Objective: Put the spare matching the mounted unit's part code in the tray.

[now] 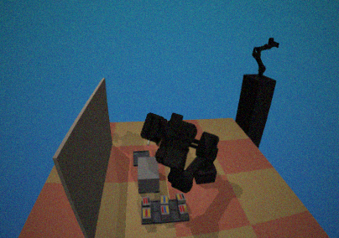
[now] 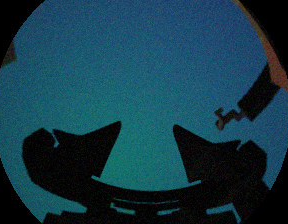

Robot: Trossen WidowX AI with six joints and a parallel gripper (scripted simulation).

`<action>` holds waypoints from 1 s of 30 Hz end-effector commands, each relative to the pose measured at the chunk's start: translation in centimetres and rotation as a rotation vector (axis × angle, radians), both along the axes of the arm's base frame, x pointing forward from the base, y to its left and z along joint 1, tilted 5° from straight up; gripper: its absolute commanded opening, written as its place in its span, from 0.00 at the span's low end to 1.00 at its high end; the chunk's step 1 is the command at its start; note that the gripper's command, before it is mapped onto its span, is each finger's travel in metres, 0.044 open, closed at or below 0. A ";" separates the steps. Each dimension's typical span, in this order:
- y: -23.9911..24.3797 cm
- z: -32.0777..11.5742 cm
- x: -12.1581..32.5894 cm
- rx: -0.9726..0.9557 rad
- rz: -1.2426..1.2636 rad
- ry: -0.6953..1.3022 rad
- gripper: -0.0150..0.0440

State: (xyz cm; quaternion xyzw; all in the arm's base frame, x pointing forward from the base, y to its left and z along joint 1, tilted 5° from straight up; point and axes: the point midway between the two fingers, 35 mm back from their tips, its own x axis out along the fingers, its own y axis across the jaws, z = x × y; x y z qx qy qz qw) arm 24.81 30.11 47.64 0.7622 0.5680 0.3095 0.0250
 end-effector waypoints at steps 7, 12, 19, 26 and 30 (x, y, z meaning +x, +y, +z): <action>-0.1 0.2 -0.2 0.004 0.001 -0.003 1.00; -2.1 4.5 -5.3 0.108 0.042 -0.091 1.00; -4.3 10.2 -12.8 0.303 0.153 -0.238 1.00; -10.5 15.8 -21.7 0.595 0.304 -0.378 1.00; -15.7 18.1 -25.9 0.780 0.386 -0.436 1.00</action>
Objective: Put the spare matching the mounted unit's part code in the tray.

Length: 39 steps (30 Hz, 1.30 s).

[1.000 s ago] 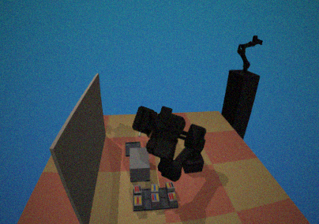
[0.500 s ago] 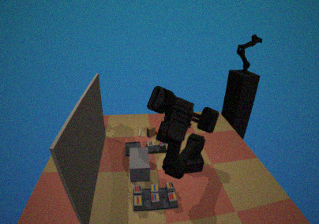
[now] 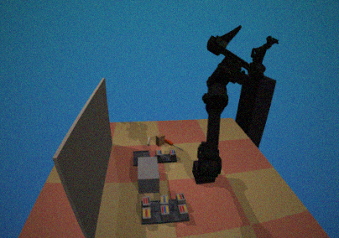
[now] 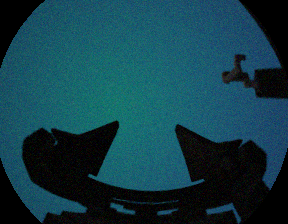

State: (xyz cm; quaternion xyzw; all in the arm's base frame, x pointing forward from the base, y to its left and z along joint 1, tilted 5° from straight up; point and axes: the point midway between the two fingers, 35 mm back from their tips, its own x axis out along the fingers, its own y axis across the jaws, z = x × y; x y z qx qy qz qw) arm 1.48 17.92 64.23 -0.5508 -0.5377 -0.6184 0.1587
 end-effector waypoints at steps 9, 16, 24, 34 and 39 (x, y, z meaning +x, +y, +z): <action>-15.9 3.4 -6.8 0.489 0.288 -0.053 1.00; -25.0 2.9 -7.3 0.744 0.438 -0.058 1.00; -37.4 -1.3 -3.9 1.136 0.638 -0.017 1.00; -46.5 -8.7 5.3 1.564 0.863 0.121 1.00; -48.3 -11.9 9.7 1.725 0.932 0.208 1.00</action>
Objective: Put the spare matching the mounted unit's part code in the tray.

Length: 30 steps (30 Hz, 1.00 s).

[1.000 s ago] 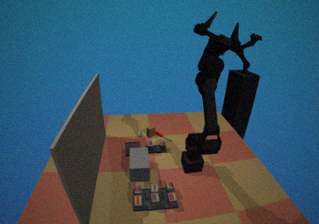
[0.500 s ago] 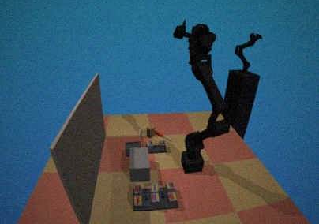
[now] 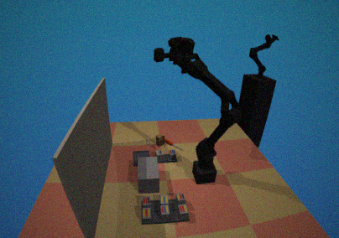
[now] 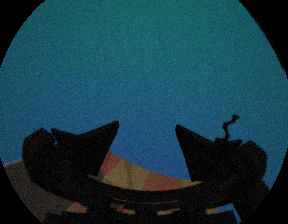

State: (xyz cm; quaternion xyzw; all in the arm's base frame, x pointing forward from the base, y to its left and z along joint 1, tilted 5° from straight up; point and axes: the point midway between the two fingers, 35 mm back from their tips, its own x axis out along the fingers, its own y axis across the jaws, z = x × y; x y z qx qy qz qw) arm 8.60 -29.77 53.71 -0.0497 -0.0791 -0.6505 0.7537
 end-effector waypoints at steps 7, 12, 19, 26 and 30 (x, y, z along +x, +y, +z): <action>-1.1 -8.3 11.4 0.322 0.319 0.179 1.00; 0.5 -14.3 17.3 0.529 0.472 0.317 1.00; 5.9 -22.6 23.7 0.811 0.677 0.568 1.00; 14.3 -30.2 27.2 1.088 0.874 0.903 1.00; 19.7 -33.7 27.5 1.240 0.957 1.116 1.00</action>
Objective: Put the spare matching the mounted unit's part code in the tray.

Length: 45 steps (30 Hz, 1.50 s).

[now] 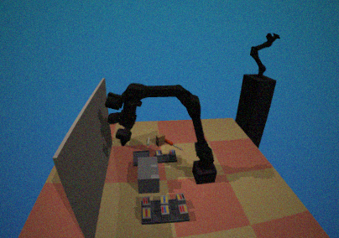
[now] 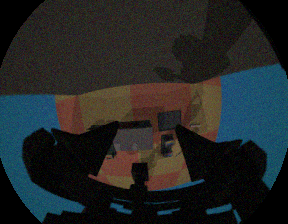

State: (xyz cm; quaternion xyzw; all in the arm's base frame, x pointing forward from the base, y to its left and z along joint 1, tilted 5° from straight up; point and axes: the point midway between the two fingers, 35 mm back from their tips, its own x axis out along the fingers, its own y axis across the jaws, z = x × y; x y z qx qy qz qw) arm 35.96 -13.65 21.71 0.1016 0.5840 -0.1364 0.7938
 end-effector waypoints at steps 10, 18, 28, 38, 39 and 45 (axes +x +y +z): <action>5.5 -6.9 0.6 0.107 0.146 0.187 1.00; 5.6 -8.7 0.6 0.108 0.144 0.186 1.00; 5.6 -8.7 0.6 0.108 0.144 0.186 1.00; 17.0 -8.6 -0.8 -0.094 1.142 0.195 1.00; 18.4 -8.6 -1.3 -0.123 1.276 0.193 1.00; 23.0 -8.7 -3.3 -0.227 1.733 0.177 1.00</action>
